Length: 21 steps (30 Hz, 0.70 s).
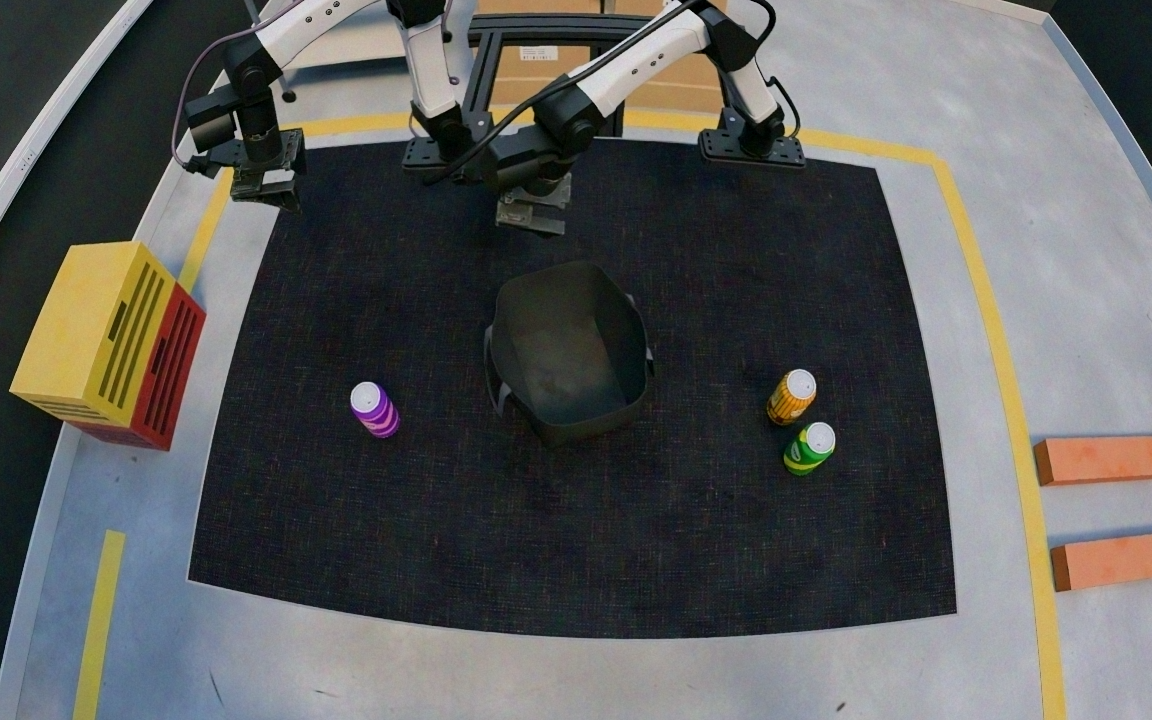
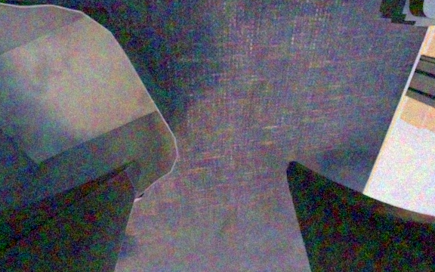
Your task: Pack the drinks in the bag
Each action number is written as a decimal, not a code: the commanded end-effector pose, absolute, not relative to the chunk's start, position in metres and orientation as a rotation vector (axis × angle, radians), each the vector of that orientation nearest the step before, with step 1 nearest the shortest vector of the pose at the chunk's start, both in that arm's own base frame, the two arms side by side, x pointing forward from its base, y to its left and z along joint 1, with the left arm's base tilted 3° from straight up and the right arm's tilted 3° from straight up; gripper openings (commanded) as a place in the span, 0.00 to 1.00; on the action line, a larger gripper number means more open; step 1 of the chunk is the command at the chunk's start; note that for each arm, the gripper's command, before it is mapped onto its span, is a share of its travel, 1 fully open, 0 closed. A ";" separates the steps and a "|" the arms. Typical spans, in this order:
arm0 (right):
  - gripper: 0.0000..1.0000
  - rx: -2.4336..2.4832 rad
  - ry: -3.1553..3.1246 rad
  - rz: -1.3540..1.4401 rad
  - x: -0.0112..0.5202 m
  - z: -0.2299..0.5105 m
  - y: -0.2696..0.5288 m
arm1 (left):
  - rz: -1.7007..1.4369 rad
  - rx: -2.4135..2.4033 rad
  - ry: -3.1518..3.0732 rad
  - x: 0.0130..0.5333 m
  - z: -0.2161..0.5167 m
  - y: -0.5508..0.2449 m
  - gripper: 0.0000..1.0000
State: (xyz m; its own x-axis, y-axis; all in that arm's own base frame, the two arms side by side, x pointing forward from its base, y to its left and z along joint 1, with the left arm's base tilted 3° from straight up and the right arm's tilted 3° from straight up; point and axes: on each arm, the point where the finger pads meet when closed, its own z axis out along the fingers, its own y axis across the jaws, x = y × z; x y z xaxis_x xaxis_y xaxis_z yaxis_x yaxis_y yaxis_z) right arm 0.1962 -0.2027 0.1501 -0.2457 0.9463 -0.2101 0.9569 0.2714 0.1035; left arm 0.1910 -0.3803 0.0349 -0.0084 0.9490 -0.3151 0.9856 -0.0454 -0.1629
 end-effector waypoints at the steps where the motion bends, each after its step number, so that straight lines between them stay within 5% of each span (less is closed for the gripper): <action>1: 1.00 1.762 2.300 -0.073 0.196 0.153 -0.204 | -0.531 2.129 2.078 0.191 0.040 -0.383 1.00; 21: 1.00 1.621 2.279 -0.094 0.212 0.163 -0.206 | -0.509 1.975 2.072 0.219 0.067 -0.380 1.00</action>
